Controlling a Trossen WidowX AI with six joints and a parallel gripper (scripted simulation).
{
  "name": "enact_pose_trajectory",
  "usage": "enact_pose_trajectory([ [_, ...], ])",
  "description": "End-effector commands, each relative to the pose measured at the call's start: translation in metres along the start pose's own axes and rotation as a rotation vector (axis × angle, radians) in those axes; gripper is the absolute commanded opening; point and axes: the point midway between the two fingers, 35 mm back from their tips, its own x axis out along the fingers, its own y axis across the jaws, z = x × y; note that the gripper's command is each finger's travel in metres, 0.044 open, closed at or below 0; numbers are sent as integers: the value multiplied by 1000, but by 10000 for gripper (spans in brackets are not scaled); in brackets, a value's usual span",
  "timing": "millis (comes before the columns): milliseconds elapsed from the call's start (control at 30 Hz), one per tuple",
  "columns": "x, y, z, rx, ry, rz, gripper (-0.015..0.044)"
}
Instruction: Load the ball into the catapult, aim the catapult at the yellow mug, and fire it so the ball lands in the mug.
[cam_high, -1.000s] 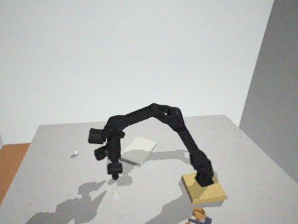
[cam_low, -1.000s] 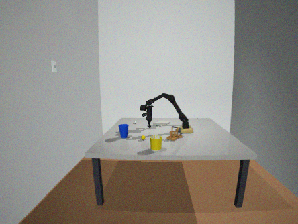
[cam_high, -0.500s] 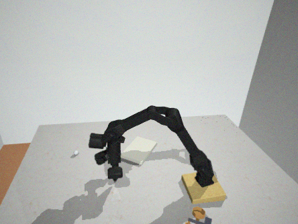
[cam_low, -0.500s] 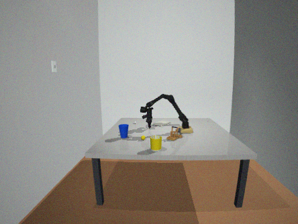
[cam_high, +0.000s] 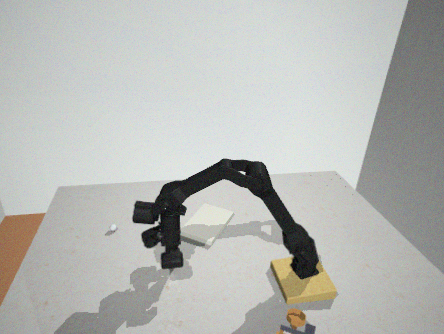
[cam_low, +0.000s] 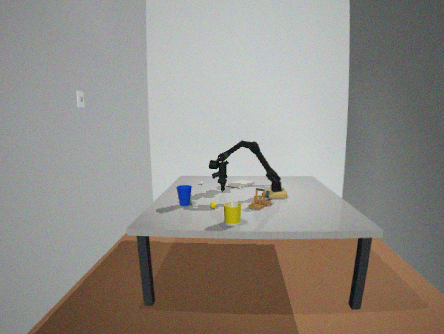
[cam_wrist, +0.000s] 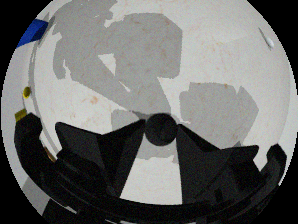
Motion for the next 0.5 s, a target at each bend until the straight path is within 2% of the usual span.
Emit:
enact_pose_trajectory([
  [0, 2, 1, -1, -1, 4, 3, 70],
  [100, -5, 0, 1, -1, 4, 3, 0],
  [467, -58, 0, 10, -1, 3, 2, 0],
])
